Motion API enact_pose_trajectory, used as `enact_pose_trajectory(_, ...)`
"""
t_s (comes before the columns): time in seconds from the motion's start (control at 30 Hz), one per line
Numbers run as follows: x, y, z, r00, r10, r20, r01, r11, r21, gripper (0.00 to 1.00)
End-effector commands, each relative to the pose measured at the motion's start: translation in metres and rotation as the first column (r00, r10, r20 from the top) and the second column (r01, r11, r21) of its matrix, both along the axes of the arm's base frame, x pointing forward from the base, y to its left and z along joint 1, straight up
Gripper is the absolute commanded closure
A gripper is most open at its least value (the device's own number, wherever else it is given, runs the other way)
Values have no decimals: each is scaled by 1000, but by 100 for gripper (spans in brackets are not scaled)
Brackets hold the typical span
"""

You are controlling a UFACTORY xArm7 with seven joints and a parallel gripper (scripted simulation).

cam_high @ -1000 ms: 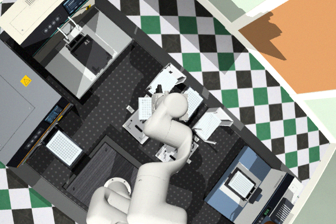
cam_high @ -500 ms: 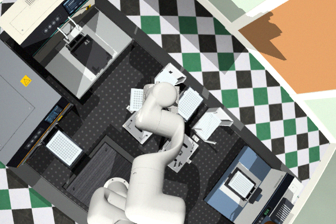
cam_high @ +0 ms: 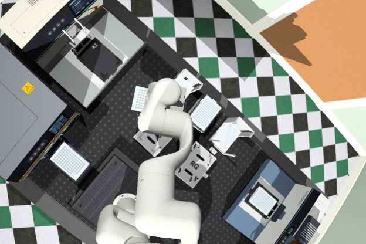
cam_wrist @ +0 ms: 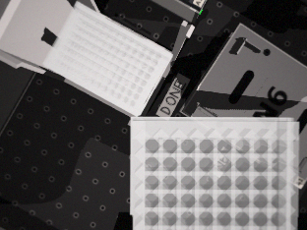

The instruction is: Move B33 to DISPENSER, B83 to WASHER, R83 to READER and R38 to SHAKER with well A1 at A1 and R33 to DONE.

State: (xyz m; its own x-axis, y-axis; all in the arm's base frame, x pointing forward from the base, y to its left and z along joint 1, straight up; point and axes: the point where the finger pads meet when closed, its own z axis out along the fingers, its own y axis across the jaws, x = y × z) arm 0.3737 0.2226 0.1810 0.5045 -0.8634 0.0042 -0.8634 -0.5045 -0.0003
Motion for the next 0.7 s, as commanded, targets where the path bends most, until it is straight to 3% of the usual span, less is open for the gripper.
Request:
enact_pose_trajectory(0.0, 2, 11, 2, 1000, -4, 4, 4, 1000, 1, 100)
enact_pose_trajectory(0.67, 3, 71, 2, 991, -130, 4, 130, 991, 2, 100)
